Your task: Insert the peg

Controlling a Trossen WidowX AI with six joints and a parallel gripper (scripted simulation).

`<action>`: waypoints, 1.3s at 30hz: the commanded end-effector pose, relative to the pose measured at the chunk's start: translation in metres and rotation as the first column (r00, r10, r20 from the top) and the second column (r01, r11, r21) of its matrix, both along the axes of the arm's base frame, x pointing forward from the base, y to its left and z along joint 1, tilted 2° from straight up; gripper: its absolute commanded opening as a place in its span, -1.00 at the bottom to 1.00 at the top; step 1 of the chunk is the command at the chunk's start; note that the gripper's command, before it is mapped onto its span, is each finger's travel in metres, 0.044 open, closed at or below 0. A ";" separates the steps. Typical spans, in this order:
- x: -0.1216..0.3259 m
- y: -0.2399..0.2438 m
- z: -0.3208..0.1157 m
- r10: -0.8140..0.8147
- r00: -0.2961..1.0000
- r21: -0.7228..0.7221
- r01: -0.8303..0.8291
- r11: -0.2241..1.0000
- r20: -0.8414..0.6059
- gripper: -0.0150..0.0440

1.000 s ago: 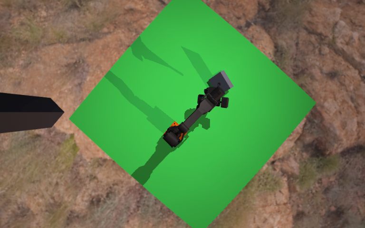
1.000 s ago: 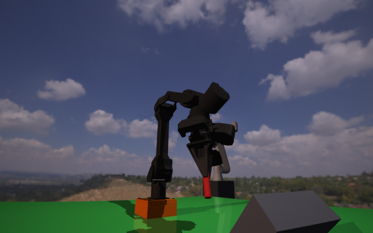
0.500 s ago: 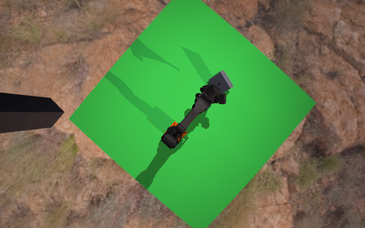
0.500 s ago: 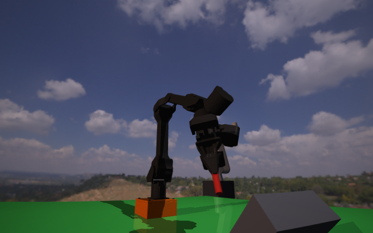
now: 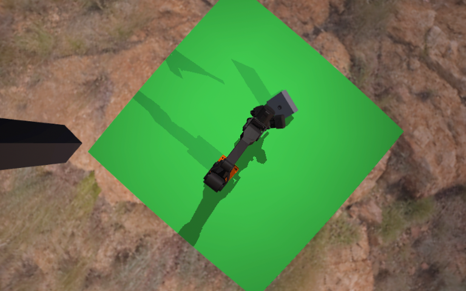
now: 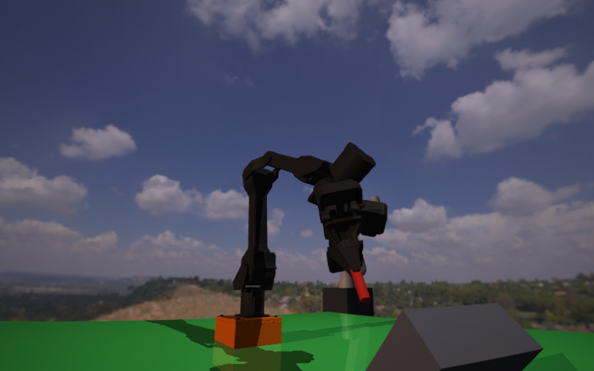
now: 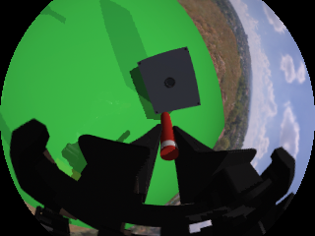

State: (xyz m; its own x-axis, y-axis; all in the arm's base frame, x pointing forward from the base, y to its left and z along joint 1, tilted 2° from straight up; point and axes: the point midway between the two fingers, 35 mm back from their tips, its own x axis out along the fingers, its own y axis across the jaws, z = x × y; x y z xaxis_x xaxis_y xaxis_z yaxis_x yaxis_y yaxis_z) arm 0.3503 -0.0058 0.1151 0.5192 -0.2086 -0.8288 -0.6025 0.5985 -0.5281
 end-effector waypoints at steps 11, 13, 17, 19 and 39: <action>0.001 0.018 0.008 0.089 0.993 -0.052 -0.085 0.995 0.073 -0.49; 0.001 0.021 0.009 0.102 0.991 -0.060 -0.097 0.993 0.082 -0.49; 0.002 0.023 0.009 0.110 0.990 -0.064 -0.105 0.992 0.088 -0.49; 0.004 0.023 0.007 0.113 0.990 -0.066 -0.107 0.992 0.090 -0.49; 0.025 0.026 -0.012 0.149 0.982 -0.086 -0.139 0.986 0.118 -0.49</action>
State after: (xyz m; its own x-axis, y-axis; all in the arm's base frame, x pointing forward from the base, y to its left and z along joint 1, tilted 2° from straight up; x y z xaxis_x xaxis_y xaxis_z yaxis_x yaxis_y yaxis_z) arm 0.3732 0.0196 0.1080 0.6458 -0.1870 -0.7403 -0.6023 0.4711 -0.6444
